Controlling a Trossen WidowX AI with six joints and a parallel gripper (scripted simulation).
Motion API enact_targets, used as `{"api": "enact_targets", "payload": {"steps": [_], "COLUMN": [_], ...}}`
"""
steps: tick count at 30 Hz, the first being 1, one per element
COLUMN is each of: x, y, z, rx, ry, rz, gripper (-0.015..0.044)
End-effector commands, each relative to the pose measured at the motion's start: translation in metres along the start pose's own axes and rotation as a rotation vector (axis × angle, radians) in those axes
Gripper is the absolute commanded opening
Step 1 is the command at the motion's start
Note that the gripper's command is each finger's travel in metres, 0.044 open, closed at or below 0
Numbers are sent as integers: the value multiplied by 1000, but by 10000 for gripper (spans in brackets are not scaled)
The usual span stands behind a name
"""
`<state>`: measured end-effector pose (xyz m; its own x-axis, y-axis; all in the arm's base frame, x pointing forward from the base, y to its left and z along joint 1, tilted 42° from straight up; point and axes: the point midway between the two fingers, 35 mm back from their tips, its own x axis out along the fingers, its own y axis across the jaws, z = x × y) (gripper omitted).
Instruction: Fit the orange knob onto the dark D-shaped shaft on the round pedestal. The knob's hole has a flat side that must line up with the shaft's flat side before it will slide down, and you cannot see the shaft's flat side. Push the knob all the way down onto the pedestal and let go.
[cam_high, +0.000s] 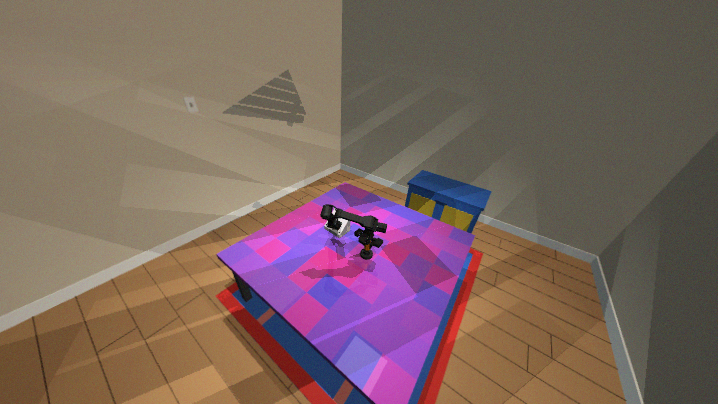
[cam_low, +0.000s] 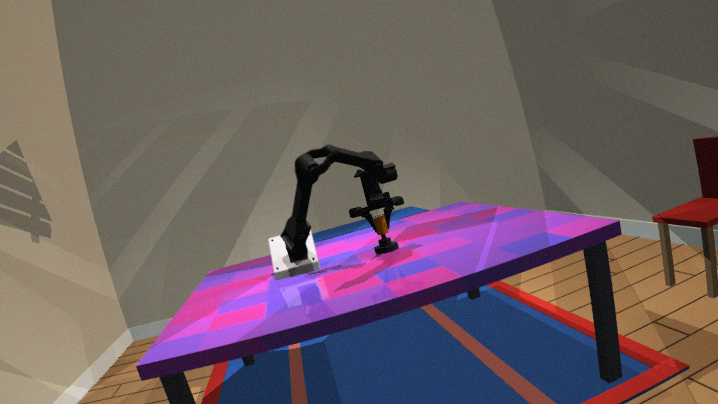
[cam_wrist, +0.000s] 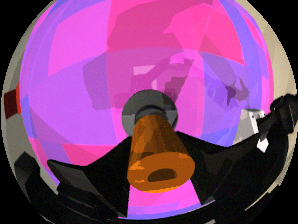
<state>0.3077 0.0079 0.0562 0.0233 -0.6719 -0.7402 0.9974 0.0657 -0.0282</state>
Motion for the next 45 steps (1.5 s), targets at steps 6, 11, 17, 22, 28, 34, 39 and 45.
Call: {"api": "enact_targets", "payload": {"steps": [6, 11, 17, 22, 28, 34, 39, 45], "x": [3, 3, 3, 4, 4, 4, 4, 4], "y": [0, 0, 0, 0, 0, 0, 0, 0], "z": [-1, -1, -1, -1, -1, -1, -1, -1], "rx": [28, 28, 3, 3, 29, 64, 64, -14], "ry": [1, 1, 1, 1, 1, 1, 1, 1], "rz": [2, 2, 2, 2, 2, 2, 2, 2], "gripper": [0, 0, 0, 0, 0, 0, 0, 0]}}
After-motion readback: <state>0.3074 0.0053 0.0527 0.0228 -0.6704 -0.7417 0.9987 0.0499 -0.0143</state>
